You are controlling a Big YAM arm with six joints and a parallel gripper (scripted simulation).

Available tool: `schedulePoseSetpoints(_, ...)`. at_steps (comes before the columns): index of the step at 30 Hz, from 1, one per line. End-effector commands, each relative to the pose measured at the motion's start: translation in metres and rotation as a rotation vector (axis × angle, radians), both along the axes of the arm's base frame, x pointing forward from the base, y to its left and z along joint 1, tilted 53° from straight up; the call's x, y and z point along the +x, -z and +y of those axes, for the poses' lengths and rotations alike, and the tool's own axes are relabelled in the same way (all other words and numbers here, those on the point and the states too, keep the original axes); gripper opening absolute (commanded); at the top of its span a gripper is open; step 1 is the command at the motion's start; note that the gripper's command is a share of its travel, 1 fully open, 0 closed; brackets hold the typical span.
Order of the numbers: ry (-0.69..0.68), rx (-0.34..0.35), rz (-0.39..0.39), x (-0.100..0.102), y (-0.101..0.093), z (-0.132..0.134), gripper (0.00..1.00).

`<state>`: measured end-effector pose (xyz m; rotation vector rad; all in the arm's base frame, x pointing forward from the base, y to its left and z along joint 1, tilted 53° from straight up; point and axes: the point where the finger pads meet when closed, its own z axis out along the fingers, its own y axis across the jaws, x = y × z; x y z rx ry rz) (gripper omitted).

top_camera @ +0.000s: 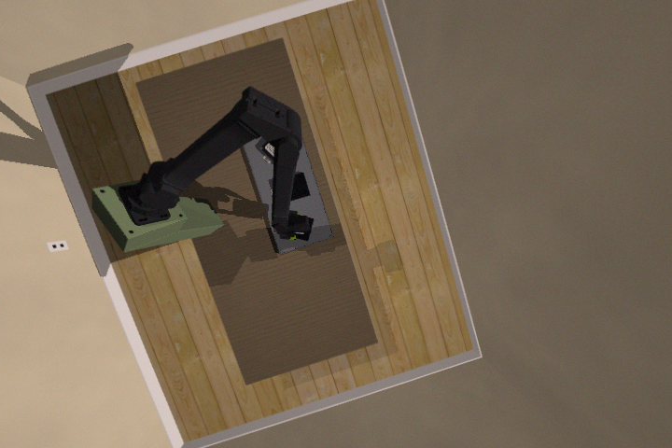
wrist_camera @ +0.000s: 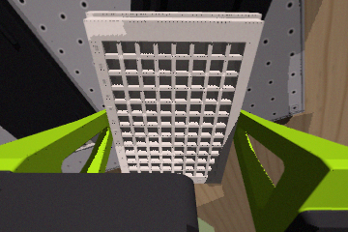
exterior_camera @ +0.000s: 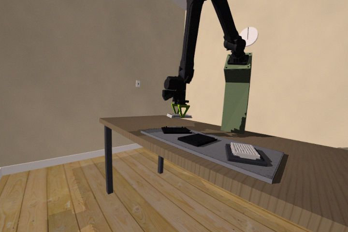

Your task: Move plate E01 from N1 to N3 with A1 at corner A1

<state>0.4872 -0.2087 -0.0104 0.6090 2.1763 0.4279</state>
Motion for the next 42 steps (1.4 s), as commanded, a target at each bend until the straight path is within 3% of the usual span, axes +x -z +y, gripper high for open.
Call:
schedulePoseSetpoints(1,-0.102,-0.137,-0.046,0.003,-0.018,0.015,0.00)
schedulePoseSetpoints(9,-0.246,-0.327,-0.069,0.006,-0.027,0.039,0.00)
schedulePoseSetpoints(42,-0.235,-0.297,-0.048,0.017,-0.058,0.129,0.00)
